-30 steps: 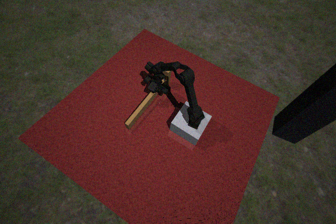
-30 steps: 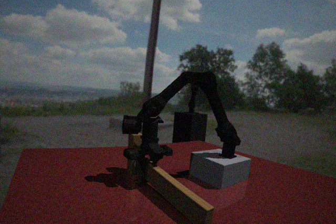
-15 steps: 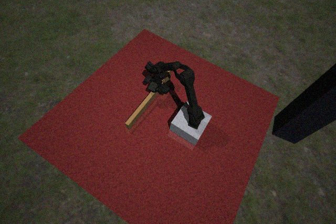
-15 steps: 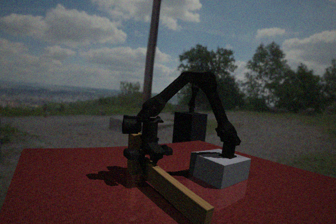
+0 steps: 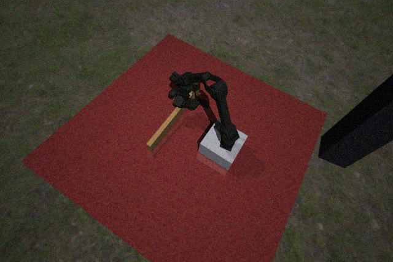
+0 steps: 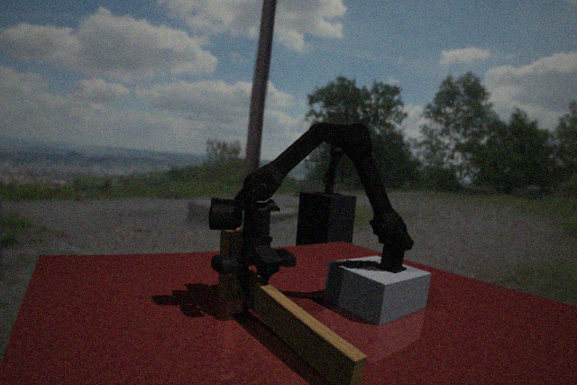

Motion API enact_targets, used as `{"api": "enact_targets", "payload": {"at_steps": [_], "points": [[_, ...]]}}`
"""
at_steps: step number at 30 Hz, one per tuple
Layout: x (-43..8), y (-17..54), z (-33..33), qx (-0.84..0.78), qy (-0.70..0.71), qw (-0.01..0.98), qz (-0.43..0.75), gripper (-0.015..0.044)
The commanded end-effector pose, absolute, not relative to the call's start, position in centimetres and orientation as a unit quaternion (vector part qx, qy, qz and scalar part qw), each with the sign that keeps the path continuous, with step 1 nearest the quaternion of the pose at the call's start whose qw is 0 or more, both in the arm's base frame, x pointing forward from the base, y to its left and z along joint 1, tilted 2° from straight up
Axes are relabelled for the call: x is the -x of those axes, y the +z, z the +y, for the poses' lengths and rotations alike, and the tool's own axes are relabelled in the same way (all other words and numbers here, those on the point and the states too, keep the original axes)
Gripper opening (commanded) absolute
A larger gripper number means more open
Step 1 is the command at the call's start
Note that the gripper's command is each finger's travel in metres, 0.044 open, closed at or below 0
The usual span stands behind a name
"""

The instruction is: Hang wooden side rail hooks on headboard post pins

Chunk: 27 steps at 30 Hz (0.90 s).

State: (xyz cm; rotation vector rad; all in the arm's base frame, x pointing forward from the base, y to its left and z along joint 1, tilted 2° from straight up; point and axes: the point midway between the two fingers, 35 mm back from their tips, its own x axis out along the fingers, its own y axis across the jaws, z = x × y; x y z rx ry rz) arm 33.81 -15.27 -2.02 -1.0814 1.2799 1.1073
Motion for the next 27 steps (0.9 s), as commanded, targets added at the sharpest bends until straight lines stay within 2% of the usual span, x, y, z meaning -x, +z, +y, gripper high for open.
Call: {"api": "enact_targets", "payload": {"at_steps": [1, 27], "points": [[-34.14, -1.73, -15.56, 0.459, 0.462, 0.537, 0.536, 0.0000], [-34.02, -1.80, -15.83, 0.459, 0.462, 0.537, 0.536, 0.0000]]}}
